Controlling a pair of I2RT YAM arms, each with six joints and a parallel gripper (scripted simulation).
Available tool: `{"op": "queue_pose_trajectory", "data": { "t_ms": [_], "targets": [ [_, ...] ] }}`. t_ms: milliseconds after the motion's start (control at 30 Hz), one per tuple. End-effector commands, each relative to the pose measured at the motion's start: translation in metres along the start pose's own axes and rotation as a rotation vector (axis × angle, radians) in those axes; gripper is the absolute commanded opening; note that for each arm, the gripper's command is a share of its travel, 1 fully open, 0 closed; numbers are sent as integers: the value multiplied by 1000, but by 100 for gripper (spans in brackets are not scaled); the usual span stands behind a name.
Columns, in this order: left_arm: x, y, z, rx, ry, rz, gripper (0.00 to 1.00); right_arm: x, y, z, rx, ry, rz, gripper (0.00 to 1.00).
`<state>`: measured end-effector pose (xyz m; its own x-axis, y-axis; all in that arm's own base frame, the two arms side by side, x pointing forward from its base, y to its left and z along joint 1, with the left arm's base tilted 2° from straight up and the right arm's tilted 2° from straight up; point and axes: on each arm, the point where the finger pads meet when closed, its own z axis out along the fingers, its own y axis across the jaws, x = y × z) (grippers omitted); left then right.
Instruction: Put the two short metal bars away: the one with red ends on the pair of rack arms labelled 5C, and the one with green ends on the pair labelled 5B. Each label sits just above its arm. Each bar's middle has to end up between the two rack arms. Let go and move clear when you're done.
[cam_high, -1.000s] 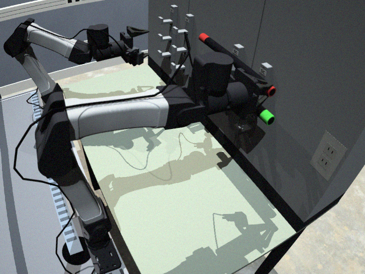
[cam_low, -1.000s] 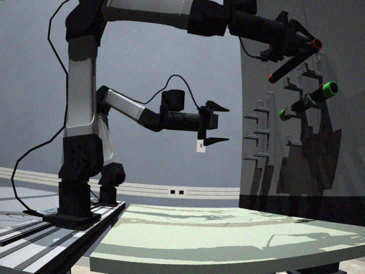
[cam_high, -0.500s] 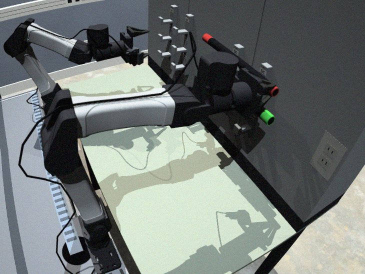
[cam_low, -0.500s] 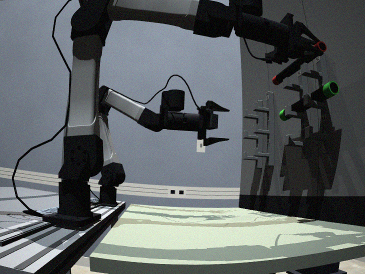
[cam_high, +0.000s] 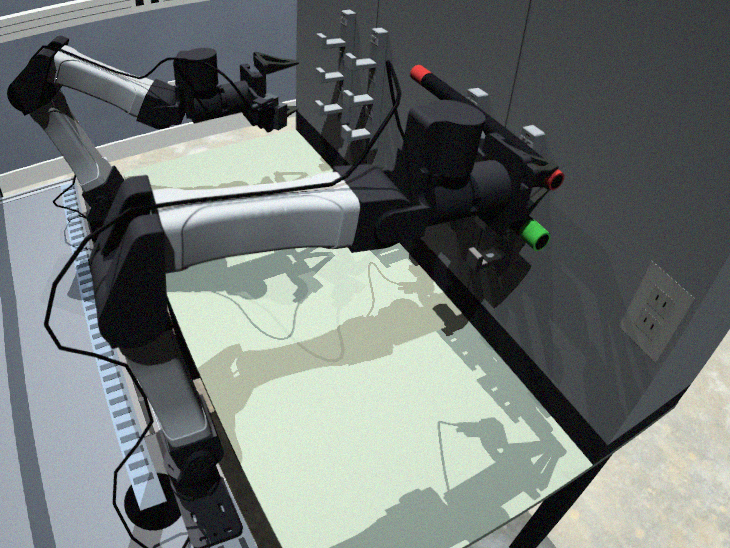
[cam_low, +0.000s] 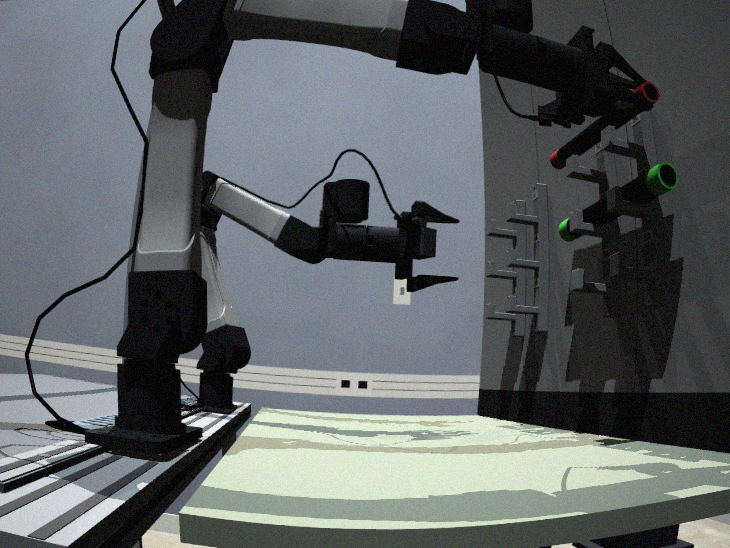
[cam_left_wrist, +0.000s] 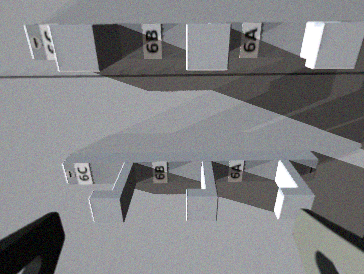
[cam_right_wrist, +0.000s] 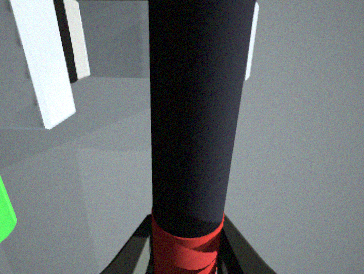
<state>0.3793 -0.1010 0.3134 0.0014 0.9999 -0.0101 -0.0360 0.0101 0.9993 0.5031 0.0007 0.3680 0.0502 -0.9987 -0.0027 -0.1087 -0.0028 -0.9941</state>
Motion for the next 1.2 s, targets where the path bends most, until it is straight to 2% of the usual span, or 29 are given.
{"op": "queue_pose_trajectory", "data": {
  "t_ms": [0, 1167],
  "targets": [
    [2, -2, -5, 1, -8, -9, 100, 2, -30, 3, 80, 6, 14, 0],
    [2, -2, -5, 1, -8, -9, 100, 4, -22, 6, 80, 6, 14, 0]
  ]
}}
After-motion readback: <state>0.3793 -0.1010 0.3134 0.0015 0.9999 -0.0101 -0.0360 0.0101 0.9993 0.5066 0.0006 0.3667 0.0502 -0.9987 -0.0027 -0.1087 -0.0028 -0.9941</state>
